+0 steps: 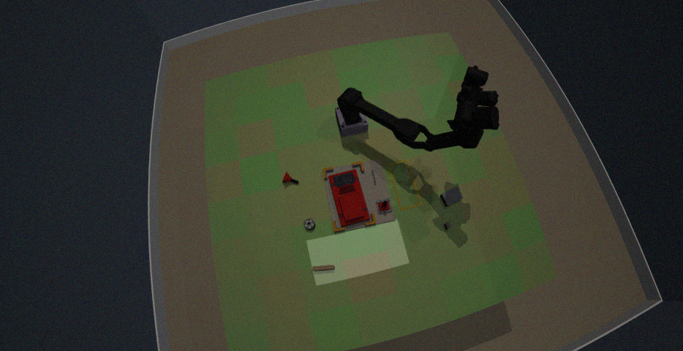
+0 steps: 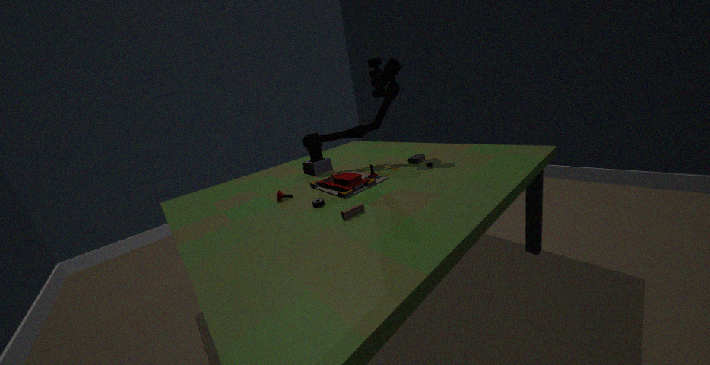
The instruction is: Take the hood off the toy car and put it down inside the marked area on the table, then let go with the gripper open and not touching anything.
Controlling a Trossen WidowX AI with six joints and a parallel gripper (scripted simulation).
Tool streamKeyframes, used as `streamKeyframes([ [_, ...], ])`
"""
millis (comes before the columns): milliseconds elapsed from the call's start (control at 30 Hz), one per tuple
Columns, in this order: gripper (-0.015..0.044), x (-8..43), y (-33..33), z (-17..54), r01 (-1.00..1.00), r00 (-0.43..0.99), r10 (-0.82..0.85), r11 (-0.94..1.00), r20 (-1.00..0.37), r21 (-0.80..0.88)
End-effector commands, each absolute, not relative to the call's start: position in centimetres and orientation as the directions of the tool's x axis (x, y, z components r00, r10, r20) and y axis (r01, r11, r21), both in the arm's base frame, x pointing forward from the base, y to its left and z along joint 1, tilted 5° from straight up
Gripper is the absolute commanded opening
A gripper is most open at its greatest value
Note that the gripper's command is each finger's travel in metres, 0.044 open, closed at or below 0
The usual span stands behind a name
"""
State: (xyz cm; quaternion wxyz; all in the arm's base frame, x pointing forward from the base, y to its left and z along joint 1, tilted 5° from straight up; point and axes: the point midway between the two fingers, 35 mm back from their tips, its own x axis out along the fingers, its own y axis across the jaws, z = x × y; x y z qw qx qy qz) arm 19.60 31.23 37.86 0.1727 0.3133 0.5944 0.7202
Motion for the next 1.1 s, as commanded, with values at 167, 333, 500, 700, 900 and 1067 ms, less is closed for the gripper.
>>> streamKeyframes([
  [167, 0.0157, 14.1, 30.3, 41.5, 0.08, -0.832, 0.495, -0.34, 0.251, 0.937],
  [333, 0.0289, 8.8, 28.2, 44.8, 0.07, -0.901, 0.353, -0.456, 0.253, 0.887],
  [500, 0.042, 5.6, 26.0, 47.0, 0.097, -0.935, 0.236, -0.546, 0.264, 0.832],
  [700, 0.044, 0.6, 22.0, 49.6, 0.155, -0.968, 0.057, -0.628, 0.244, 0.763],
  [900, 0.044, -4.0, 16.7, 51.6, 0.238, -0.97, -0.135, -0.7, 0.202, 0.674],
  [1067, 0.044, -6.6, 11.6, 51.8, 0.323, -0.944, -0.299, -0.74, 0.142, 0.59],
])
